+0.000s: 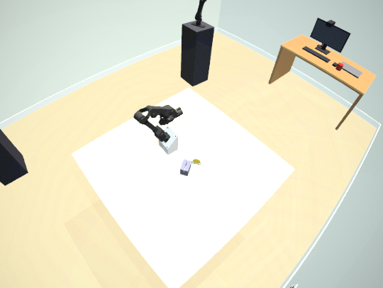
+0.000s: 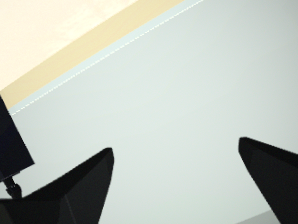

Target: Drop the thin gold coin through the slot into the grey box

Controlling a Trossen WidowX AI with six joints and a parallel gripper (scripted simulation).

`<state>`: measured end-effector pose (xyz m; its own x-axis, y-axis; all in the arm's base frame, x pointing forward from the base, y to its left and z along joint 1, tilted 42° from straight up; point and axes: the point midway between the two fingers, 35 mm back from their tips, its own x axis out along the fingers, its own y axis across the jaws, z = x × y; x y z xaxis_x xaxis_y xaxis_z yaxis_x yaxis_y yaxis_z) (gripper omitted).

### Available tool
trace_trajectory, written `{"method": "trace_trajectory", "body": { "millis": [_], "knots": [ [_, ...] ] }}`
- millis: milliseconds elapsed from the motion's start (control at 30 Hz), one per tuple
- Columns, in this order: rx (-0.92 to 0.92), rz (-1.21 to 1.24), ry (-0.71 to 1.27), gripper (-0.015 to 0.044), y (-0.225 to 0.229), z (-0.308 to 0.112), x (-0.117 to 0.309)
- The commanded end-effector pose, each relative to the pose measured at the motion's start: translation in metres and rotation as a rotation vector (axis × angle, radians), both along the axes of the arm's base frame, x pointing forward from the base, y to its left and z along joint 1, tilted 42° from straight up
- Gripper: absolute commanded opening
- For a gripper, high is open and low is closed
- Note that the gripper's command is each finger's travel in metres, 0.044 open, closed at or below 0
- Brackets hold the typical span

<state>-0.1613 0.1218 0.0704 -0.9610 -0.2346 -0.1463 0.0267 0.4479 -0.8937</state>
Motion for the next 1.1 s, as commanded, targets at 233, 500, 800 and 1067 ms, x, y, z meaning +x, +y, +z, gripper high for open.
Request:
{"method": "trace_trajectory", "body": {
  "millis": [233, 500, 800, 1067],
  "knots": [
    [0.420, 0.166, -0.203, 0.0190, 0.033, -0.045, 0.053],
    [0.770, 0.517, -0.415, 0.0161, 0.056, -0.091, 0.158],
    [0.896, 1.002, -0.483, 0.0161, 0.039, -0.115, 0.301],
    [0.794, 1.373, -0.311, 0.0161, -0.017, -0.103, 0.417]
  ]
}}
